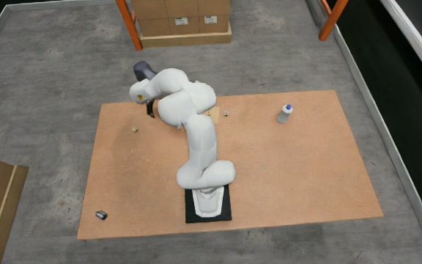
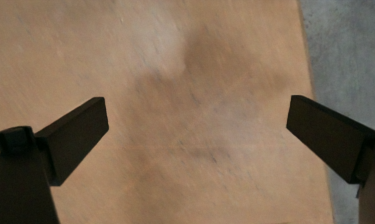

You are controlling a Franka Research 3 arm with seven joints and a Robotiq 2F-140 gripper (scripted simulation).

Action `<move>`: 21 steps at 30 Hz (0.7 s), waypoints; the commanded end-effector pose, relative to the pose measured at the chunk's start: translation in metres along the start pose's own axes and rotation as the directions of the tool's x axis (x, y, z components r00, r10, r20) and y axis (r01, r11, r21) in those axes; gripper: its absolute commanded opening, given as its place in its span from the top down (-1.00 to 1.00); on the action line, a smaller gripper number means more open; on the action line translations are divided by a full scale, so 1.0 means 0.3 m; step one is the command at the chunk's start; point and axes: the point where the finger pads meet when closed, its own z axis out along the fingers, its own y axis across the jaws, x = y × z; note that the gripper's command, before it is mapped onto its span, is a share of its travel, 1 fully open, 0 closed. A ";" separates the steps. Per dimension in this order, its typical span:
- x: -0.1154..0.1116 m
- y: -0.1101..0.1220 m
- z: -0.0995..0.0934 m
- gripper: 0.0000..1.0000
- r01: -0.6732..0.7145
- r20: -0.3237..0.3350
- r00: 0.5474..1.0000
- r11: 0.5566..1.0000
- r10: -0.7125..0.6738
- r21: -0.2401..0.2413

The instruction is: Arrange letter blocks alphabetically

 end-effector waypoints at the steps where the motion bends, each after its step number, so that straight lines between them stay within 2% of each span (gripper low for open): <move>1: 0.047 -0.045 0.007 -1.00 -0.138 0.018 0.990 0.990 0.138 -0.003; 9: 0.171 -0.160 0.019 -1.00 -0.188 0.020 0.982 0.982 0.188 -0.004; 11: 0.171 -0.160 0.019 -1.00 -0.188 0.020 0.982 0.982 0.188 -0.004; 14: 0.244 -0.238 0.026 -1.00 -0.219 0.022 0.975 0.976 0.220 -0.006; 21: 0.330 -0.342 0.036 -1.00 -0.258 0.025 0.966 0.966 0.258 -0.009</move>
